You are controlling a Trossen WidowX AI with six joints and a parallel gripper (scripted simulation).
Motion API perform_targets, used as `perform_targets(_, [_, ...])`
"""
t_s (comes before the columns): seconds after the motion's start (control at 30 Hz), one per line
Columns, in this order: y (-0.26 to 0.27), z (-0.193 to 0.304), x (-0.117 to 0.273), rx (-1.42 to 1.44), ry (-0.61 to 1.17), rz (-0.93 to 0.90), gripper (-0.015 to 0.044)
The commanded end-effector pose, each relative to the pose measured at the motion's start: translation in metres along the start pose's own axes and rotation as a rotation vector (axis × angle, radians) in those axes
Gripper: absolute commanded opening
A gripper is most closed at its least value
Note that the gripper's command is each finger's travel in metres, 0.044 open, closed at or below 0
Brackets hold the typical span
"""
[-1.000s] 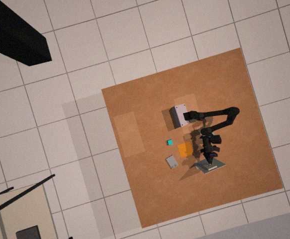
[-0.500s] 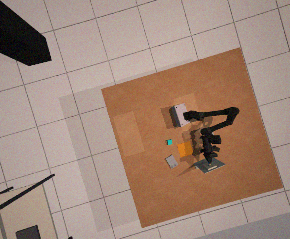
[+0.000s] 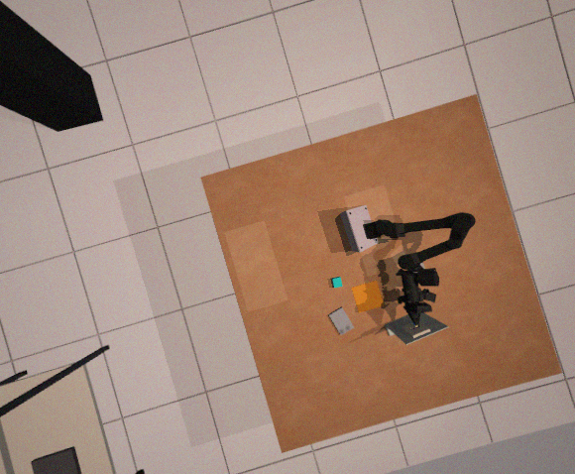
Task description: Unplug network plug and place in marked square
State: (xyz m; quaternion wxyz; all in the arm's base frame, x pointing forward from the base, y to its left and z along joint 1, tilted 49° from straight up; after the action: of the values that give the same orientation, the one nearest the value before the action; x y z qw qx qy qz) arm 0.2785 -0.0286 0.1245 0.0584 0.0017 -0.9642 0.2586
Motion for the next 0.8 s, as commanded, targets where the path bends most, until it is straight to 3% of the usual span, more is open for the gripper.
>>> perform_targets(0.0, [0.000, 0.001, 0.002, -0.004, 0.003, 0.003, 0.0000])
perform_targets(0.77, [-0.001, 0.004, 0.015, -0.004, 0.003, 0.003, 0.0000])
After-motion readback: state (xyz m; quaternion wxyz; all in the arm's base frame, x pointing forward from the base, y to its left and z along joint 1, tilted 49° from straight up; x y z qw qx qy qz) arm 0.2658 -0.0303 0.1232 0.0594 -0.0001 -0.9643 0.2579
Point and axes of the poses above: the point midway between the two fingers, 35 mm back from their tips, its own x axis back along the fingers, its own y axis across the jaws, z = x × y, the point moved 10 cm from there along x, back along the fingers, and after that the axes turned 12 degrees about -x, right-handed, at the moved point
